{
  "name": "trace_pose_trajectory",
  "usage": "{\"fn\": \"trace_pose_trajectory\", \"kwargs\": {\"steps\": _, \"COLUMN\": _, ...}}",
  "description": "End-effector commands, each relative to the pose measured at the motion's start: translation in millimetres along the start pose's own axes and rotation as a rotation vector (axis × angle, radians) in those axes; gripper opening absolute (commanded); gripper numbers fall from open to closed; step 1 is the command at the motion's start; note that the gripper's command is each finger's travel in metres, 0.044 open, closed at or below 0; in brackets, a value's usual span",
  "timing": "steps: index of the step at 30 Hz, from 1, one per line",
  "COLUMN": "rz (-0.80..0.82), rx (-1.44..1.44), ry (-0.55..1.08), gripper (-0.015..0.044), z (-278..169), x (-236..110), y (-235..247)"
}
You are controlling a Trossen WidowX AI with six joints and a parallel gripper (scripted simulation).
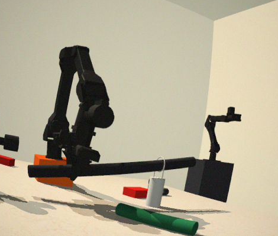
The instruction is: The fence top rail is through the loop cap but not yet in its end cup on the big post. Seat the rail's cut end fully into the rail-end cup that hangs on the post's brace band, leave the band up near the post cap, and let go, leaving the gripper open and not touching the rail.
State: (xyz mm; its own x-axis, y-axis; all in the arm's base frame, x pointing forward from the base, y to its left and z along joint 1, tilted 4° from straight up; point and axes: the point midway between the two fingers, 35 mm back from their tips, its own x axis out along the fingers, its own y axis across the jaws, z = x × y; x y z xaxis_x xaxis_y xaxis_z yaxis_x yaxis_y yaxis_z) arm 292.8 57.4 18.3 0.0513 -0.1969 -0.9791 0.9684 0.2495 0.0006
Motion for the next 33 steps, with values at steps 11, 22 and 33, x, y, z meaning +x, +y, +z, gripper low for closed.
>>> {"fn": "trace_pose_trajectory", "kwargs": {"steps": 11, "rz": 0.018, "rx": 0.014, "ry": -0.141, "gripper": 0.0000, "z": 24, "x": -40, "y": -2}}
{"fn": "trace_pose_trajectory", "kwargs": {"steps": 22, "rz": 0.017, "rx": 0.013, "ry": -0.136, "gripper": 0.0000, "z": 24, "x": -40, "y": -2}}
{"fn": "trace_pose_trajectory", "kwargs": {"steps": 33, "rz": 0.017, "rx": 0.013, "ry": -0.136, "gripper": 0.0000, "z": 27, "x": -45, "y": 0}}
